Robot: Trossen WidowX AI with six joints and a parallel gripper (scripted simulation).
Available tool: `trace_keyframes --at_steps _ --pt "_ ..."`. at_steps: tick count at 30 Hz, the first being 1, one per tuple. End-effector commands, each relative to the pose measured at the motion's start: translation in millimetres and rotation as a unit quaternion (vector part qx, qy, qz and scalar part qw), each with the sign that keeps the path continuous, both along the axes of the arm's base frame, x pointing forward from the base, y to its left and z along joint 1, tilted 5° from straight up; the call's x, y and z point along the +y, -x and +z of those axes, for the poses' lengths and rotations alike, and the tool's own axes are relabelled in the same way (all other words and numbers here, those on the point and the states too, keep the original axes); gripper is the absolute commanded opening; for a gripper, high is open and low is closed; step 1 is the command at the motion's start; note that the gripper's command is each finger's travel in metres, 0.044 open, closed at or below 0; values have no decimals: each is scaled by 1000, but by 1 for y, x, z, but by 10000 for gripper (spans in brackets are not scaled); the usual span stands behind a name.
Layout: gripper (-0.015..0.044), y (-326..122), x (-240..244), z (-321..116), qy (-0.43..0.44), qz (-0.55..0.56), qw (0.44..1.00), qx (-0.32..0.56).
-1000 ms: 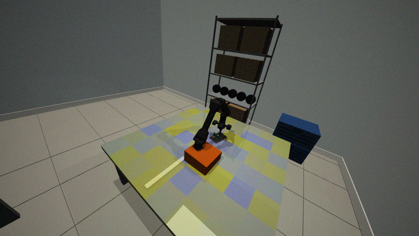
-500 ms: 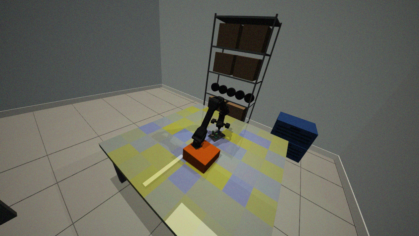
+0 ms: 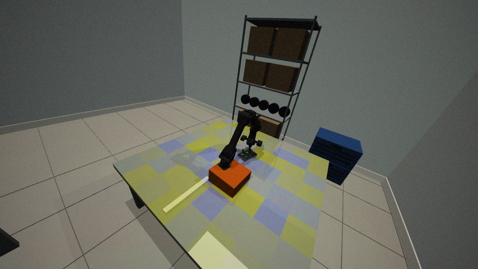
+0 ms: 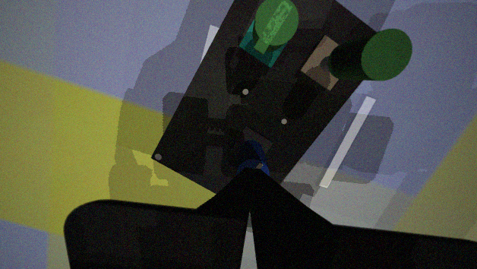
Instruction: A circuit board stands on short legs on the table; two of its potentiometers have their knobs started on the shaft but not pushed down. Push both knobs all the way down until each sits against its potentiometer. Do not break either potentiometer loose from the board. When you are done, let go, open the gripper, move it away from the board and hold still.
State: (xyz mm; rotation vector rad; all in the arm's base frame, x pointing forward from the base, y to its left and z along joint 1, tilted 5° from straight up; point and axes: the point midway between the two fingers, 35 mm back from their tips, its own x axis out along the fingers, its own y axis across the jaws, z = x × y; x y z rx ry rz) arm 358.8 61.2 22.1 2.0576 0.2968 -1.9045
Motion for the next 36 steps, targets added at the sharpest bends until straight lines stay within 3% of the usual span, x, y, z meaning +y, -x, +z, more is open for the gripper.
trace_keyframes --at_steps 1,20,29,36 --pt "0 0 0 -5 -1 1 1000 3" --pt "0 1 2 19 -1 1 1000 3" --pt "236 6 0 13 2 2 1000 10" --pt "420 81 -12 34 1 1 1000 10"
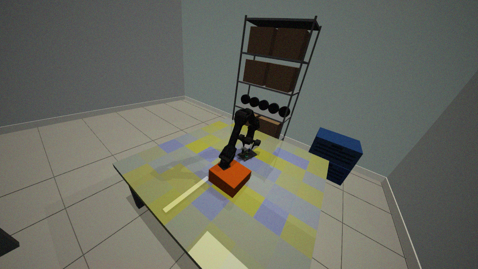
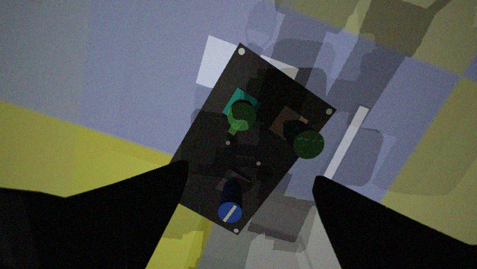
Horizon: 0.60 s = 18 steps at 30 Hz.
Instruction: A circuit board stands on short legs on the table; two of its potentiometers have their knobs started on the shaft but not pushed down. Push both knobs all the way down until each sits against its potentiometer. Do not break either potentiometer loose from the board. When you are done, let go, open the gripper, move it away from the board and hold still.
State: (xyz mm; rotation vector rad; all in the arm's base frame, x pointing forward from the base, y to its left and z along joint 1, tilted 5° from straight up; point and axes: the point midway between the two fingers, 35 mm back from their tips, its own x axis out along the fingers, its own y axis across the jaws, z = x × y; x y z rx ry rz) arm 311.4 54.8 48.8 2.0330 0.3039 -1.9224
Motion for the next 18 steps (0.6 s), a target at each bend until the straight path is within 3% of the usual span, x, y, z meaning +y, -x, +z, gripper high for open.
trace_keyframes --at_steps 1,8,18 --pt "440 46 -7 8 -1 -2 1000 -1" --pt "440 121 -21 1 -2 -2 1000 -1" --pt "440 123 -22 1 -2 -2 1000 -1"
